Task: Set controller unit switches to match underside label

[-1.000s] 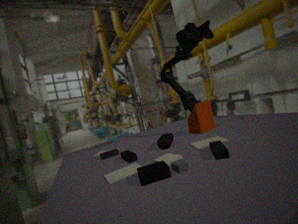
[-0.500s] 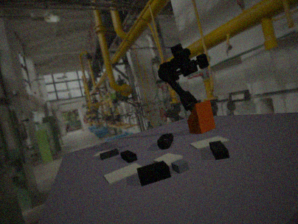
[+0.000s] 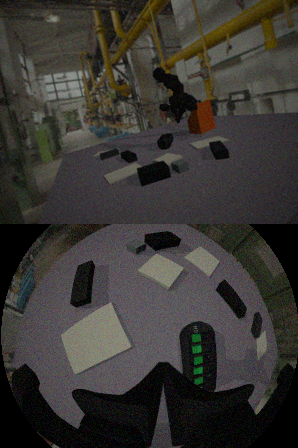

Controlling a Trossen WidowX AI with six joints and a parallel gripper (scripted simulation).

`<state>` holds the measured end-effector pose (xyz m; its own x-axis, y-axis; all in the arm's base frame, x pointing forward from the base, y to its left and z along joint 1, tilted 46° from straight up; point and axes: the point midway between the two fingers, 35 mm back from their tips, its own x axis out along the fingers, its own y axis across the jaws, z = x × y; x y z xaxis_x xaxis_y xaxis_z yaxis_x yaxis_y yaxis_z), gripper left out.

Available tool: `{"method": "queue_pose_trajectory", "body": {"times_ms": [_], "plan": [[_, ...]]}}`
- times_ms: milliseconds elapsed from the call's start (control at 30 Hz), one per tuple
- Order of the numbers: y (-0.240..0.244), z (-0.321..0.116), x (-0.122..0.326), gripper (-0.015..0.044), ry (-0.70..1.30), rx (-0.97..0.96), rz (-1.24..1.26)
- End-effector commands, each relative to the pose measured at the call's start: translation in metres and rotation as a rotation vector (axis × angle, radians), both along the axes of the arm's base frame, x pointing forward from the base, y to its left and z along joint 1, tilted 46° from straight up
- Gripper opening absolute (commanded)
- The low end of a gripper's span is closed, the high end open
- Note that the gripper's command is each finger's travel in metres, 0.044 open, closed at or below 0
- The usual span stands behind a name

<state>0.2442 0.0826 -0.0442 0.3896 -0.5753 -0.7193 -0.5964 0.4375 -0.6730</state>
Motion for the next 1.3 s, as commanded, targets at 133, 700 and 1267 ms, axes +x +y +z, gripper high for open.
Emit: {"method": "queue_pose_trajectory", "body": {"times_ms": [133, 700, 1267], "plan": [[-0.088, 0.011, -0.025, 0.0000, 0.136, -0.346, -0.097], [-0.097, 0.001, -0.023, 0.0000, 0.138, -0.343, -0.096], [-0.116, -0.018, -0.022, 0.0000, 0.138, -0.342, -0.096]]}}
